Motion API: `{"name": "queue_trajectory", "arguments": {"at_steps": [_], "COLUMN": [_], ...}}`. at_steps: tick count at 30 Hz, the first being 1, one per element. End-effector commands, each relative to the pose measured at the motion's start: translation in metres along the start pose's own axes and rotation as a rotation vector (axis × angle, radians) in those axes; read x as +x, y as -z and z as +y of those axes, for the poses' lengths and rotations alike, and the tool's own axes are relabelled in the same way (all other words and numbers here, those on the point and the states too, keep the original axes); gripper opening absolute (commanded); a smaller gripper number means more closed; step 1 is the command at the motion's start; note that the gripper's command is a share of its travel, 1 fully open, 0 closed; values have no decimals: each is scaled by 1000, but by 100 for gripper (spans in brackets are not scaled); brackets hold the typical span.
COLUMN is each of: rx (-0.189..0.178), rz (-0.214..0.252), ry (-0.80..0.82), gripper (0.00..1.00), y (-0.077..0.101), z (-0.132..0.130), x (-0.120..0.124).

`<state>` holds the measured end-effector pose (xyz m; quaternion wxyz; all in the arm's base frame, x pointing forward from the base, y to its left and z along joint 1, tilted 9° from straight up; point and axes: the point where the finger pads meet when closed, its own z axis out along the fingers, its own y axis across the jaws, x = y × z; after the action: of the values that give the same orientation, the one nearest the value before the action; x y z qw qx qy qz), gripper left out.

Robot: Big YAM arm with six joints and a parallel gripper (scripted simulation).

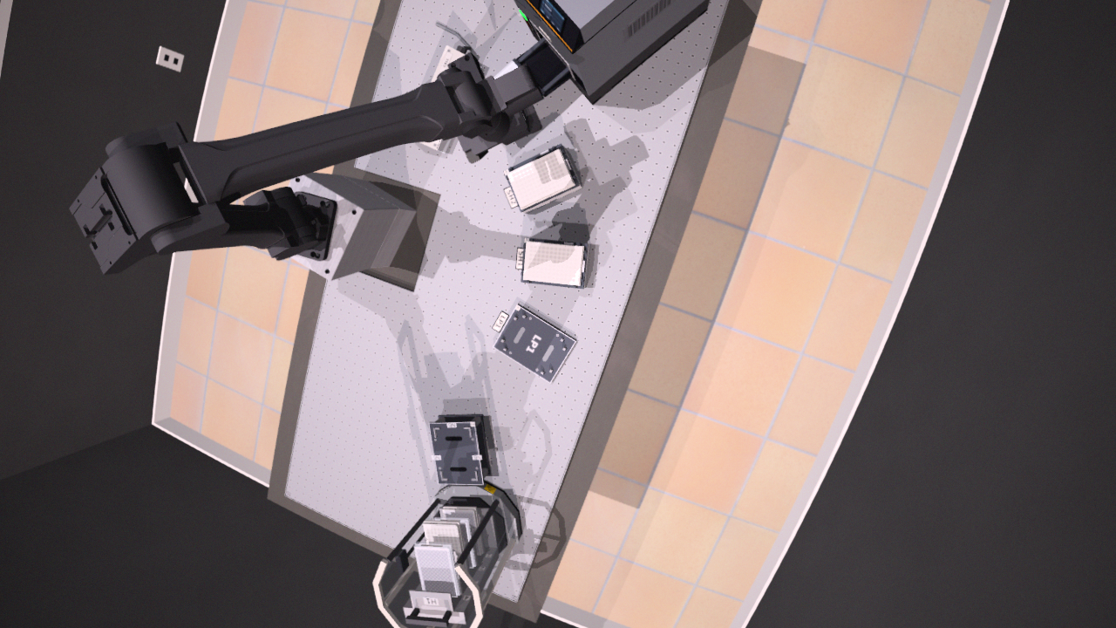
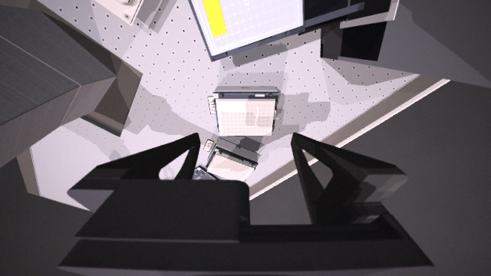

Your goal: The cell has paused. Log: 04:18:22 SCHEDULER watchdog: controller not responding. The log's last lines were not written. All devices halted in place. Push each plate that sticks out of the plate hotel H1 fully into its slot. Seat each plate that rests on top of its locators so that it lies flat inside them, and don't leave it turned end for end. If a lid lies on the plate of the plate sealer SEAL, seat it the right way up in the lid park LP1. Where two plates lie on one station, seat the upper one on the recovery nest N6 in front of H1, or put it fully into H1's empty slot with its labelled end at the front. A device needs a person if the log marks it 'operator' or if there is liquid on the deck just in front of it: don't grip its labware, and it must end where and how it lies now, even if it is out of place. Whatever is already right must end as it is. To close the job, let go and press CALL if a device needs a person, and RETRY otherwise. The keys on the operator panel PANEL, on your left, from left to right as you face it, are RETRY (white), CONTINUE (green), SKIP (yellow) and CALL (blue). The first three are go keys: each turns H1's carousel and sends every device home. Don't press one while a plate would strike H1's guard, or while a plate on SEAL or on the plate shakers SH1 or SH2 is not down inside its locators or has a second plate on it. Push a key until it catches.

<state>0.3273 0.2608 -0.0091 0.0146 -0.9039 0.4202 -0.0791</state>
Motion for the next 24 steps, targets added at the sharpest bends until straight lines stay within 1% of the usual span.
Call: {"name": "queue_trajectory", "arguments": {"at_steps": [1,12,14,15,16,17,20,24], "rx": [-1,0,0,44,16,9,0,-2], "rz": [2,1,1,0,1,1,0,0], "ry": [2,2,2,1,2,1,2,2], "gripper": [100,100,100,100,100,100,100,100], "y": [-11,-40,-40,-27,-40,-47,-57,-67], "z": [1,1,1,-11,-4,-4,1,2], "x": [6,5,5,6,5,6,5,5]}}
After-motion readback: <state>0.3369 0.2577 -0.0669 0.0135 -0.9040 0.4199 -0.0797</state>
